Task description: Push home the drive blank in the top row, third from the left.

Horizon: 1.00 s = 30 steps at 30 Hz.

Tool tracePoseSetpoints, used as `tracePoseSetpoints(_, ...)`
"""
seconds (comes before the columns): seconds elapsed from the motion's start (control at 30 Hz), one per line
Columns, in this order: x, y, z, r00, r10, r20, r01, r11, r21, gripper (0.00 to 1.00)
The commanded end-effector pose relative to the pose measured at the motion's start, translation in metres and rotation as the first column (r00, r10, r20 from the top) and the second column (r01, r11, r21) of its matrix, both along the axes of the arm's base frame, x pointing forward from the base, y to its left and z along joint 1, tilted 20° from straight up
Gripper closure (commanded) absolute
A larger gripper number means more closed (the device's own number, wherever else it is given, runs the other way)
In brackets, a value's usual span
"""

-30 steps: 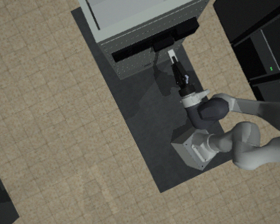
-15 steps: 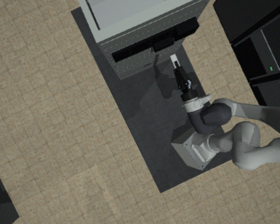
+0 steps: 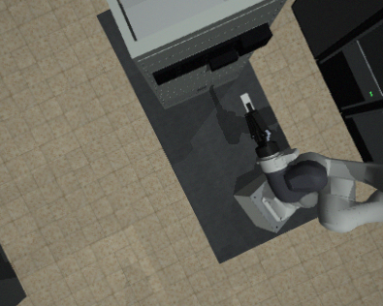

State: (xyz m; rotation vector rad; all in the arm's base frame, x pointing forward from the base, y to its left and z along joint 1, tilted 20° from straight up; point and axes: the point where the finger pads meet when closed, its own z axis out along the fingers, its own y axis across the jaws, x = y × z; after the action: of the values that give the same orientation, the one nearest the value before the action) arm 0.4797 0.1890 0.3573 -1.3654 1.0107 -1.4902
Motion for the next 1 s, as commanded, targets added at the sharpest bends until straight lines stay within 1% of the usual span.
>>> tracePoseSetpoints(0.0,-0.020,-0.005,0.002,1.000,-0.023,0.002,0.023,0.999,-0.028,1.00)
tracePoseSetpoints(0.03,-0.025,-0.004,0.002,1.000,-0.023,0.002,0.023,0.999,-0.028,1.00)
tracePoseSetpoints(0.1,-0.025,-0.004,0.002,1.000,-0.023,0.002,0.023,0.999,-0.028,1.00)
tracePoseSetpoints(0.23,-0.040,-0.004,0.001,1.000,-0.023,0.002,0.023,0.999,-0.028,1.00)
tracePoseSetpoints(0.4,-0.051,-0.003,0.001,1.000,-0.023,0.002,0.023,0.999,-0.028,1.00)
tracePoseSetpoints(0.57,-0.054,-0.003,0.001,1.000,-0.023,0.002,0.023,0.999,-0.028,1.00)
tracePoseSetpoints(0.97,-0.055,-0.003,0.001,1.000,-0.023,0.002,0.023,0.999,-0.028,1.00)
